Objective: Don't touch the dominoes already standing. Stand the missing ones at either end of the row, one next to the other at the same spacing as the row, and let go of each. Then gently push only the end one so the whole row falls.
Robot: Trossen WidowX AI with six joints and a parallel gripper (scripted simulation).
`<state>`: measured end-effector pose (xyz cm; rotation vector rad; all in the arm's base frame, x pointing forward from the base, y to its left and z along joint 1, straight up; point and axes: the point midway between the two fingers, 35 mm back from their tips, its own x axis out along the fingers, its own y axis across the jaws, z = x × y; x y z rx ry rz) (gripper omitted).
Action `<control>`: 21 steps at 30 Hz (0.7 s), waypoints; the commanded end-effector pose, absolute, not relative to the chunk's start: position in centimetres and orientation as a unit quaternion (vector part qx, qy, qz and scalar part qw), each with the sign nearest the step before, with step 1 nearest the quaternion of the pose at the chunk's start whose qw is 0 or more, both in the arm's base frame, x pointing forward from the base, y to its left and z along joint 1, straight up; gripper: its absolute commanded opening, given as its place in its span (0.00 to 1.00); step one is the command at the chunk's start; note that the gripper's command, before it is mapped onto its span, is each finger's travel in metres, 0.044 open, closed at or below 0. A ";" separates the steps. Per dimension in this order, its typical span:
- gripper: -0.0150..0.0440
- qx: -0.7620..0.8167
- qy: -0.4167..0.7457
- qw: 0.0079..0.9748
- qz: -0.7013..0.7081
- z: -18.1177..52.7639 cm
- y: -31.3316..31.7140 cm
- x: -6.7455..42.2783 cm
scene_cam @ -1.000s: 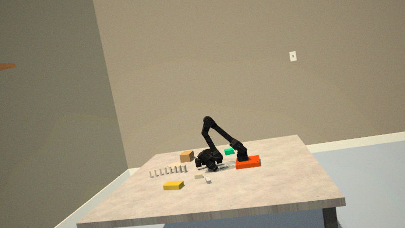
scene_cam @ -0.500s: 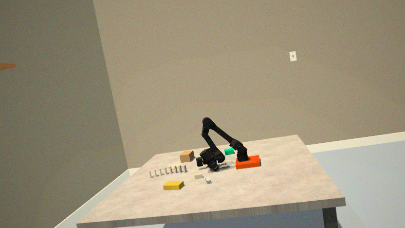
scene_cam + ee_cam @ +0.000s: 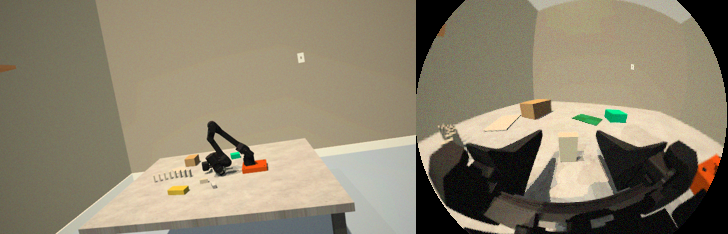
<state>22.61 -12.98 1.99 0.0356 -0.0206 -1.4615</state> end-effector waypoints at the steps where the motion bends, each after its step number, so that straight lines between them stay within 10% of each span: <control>1: 1.00 0.013 -0.008 0.744 -0.668 2.0 -13.0 22.5; 21: 1.00 0.046 0.062 0.772 -0.631 6.4 -15.9 27.9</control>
